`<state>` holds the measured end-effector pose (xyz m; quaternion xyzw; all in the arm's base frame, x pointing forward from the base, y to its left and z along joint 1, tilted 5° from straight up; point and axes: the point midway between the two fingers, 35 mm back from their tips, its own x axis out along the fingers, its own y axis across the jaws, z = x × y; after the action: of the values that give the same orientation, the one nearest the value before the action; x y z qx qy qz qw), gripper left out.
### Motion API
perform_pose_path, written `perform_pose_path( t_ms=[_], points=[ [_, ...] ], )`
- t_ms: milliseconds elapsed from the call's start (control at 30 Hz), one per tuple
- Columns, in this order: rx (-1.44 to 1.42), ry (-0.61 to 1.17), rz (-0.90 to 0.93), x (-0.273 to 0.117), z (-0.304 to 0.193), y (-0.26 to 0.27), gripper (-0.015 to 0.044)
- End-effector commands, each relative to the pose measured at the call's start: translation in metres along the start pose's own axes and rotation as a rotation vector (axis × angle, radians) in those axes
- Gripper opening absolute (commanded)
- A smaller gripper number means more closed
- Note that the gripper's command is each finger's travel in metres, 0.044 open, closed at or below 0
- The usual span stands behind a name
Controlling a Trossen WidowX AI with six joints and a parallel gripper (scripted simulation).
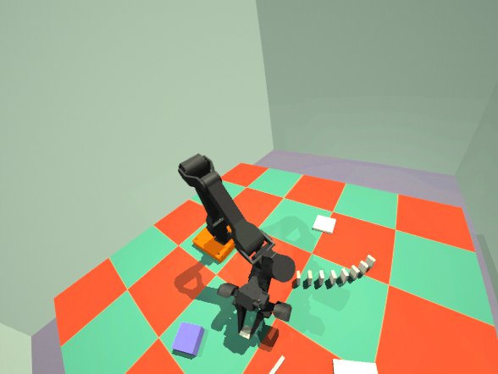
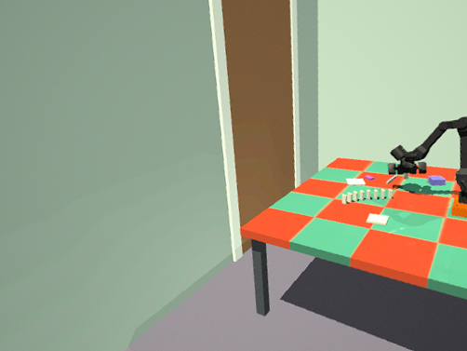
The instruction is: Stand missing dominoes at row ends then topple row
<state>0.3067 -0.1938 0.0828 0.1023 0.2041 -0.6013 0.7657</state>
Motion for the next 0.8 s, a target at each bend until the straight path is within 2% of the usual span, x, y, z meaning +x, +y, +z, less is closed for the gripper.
perform_pose_path(
  t_ms=[0,767],
  points=[
    [-0.004,-0.078,-0.018,-0.007,-0.004,-0.003,0.0107],
    [0.102,-0.402,-0.153,-0.059,-0.018,-0.046,0.0107]
  ],
)
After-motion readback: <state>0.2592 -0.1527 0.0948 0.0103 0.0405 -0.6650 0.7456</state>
